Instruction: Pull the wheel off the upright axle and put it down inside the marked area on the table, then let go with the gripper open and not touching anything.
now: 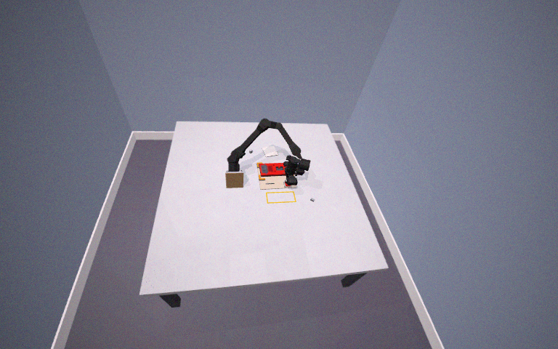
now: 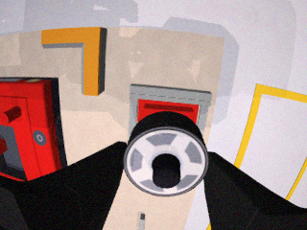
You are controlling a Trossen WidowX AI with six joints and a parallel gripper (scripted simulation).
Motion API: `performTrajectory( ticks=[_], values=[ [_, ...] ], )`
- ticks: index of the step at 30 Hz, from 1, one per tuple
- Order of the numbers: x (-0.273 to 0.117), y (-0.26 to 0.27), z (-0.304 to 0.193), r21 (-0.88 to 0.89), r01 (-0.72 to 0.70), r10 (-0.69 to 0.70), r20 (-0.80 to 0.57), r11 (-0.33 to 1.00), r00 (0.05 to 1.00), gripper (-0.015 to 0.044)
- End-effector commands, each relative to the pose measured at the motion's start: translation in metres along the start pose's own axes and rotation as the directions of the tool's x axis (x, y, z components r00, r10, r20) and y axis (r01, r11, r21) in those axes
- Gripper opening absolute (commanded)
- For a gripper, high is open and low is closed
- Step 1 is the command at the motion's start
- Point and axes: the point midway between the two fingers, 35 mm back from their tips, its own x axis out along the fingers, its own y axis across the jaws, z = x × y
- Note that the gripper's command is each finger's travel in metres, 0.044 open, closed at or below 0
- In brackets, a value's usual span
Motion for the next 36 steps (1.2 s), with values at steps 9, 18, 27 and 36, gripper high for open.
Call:
performTrajectory(
  ticks=[9,18,27,36],
  values=[
    [-0.006,0.0,0.001,-0.004,0.002,-0.002,0.004,1.0,1.0,0.0],
    [-0.009,0.0,0.001,-0.003,0.002,-0.002,0.005,1.0,1.0,0.0],
    [-0.012,0.0,0.001,-0.002,0.002,-0.002,0.006,1.0,1.0,0.0],
    [-0.015,-0.001,0.001,-0.002,0.002,-0.002,0.006,1.0,1.0,0.0]
  ],
)
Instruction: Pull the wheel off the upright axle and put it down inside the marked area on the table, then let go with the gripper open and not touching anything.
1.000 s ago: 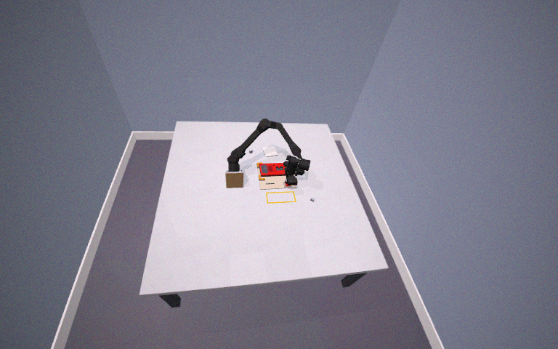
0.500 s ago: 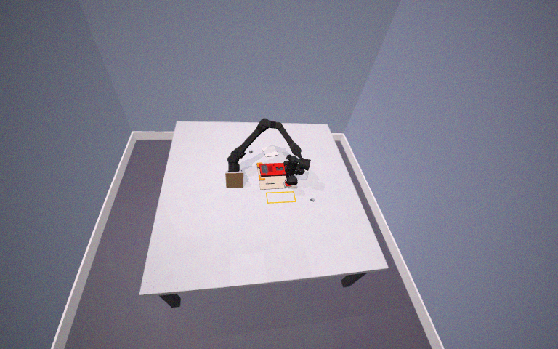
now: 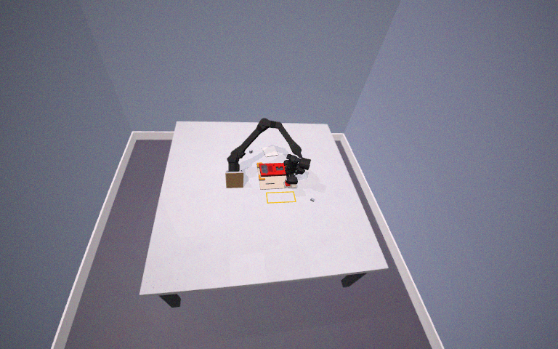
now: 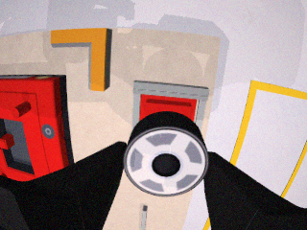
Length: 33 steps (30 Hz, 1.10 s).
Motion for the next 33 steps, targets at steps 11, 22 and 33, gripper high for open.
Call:
performTrajectory(
  ticks=[11,22,33],
  values=[
    [-0.008,-0.001,0.001,-0.005,0.006,-0.006,0.006,1.0,1.0,0.0],
    [-0.012,-0.001,0.001,-0.004,0.006,-0.006,0.007,1.0,1.0,0.0],
    [-0.015,-0.001,0.001,-0.004,0.005,-0.005,0.008,1.0,1.0,0.0]
  ],
)
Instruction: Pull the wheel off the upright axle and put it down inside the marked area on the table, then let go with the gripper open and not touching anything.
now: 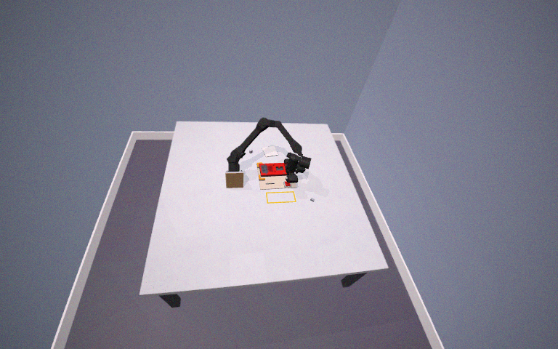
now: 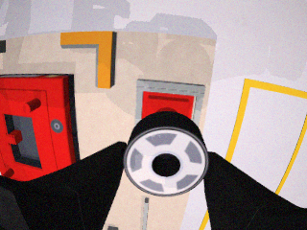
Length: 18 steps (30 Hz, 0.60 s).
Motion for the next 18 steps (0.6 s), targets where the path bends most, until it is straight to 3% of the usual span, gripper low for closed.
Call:
performTrajectory(
  ticks=[1,18],
  values=[
    [-0.003,-0.0003,0.0011,-0.008,0.006,-0.006,0.002,1.0,1.0,0.0],
    [-0.0087,-0.0003,0.0008,-0.006,0.005,-0.005,0.004,1.0,1.0,0.0]
  ],
)
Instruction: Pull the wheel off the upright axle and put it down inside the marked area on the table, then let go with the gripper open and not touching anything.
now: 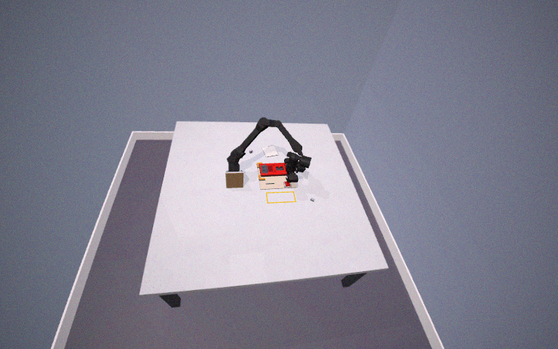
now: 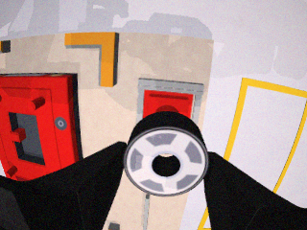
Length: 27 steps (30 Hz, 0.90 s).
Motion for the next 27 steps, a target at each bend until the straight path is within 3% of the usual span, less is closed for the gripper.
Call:
performTrajectory(
  ticks=[1,12,16,27],
  values=[
    [-0.003,0.0,0.001,-0.008,0.006,-0.006,0.001,1.0,1.0,0.0],
    [-0.038,0.0,-0.002,-0.007,0.008,-0.008,0.001,1.0,1.0,0.0],
    [-0.031,-0.002,-0.004,0.006,-0.001,0.001,-0.002,1.0,1.0,0.0],
    [-0.039,-0.071,-0.037,0.0,0.016,-0.016,0.0,1.0,1.0,0.0]
  ],
)
